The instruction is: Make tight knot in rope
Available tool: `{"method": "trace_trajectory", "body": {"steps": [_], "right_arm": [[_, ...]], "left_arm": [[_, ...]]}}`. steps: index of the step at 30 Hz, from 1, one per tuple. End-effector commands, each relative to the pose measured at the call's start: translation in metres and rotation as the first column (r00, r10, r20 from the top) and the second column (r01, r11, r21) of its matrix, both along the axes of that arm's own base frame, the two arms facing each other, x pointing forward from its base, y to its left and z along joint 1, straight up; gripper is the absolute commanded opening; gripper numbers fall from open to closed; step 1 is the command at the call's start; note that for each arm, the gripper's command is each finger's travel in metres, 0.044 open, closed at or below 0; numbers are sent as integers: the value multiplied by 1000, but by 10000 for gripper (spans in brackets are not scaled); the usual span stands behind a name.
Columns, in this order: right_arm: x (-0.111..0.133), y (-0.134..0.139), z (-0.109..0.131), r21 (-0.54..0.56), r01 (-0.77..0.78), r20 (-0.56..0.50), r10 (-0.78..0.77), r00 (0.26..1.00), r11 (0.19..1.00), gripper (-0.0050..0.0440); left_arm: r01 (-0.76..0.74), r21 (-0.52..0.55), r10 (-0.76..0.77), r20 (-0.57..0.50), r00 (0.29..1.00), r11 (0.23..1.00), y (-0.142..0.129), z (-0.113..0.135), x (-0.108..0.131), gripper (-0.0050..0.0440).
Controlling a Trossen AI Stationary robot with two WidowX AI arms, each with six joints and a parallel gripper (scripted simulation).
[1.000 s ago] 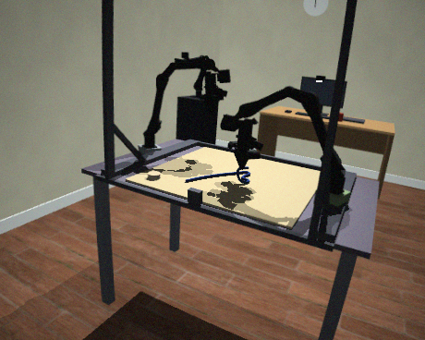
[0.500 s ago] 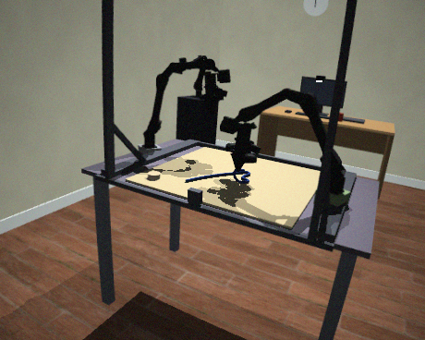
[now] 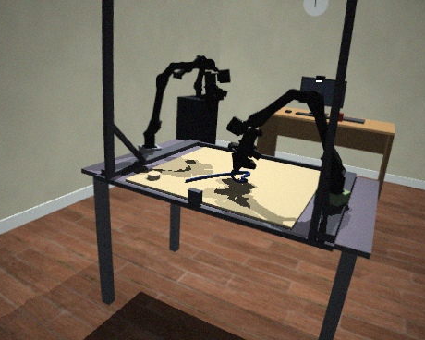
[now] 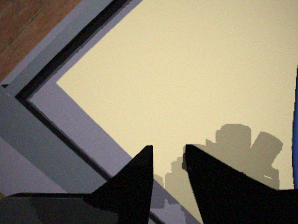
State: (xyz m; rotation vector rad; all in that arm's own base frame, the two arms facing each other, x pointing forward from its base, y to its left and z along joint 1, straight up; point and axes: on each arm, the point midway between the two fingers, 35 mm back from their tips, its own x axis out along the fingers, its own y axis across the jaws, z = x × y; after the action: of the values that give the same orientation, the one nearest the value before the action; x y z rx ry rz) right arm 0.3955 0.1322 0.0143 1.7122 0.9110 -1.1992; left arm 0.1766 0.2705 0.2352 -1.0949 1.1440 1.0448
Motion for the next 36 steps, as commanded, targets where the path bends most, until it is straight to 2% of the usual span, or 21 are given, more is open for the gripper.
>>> {"method": "trace_trajectory", "body": {"steps": [1,6,10,25,36], "right_arm": [[8,-2,6,46,13,110,-18,994,999,45],[13,-5,2,87,20,213,-38,976,996,45],[14,-6,1,93,21,227,-42,973,995,45],[18,-7,1,93,21,229,-42,973,995,45],[36,-10,2,93,21,230,-42,972,995,45]], "left_arm": [[-3,17,3,15,1000,1000,-1,7,0,100],[-3,17,3,15,1000,1000,-1,7,0,100],[-3,17,3,15,1000,1000,-1,7,0,100],[-3,17,3,15,1000,1000,-1,7,0,100],[-3,17,3,15,1000,1000,-1,7,0,100]]}}
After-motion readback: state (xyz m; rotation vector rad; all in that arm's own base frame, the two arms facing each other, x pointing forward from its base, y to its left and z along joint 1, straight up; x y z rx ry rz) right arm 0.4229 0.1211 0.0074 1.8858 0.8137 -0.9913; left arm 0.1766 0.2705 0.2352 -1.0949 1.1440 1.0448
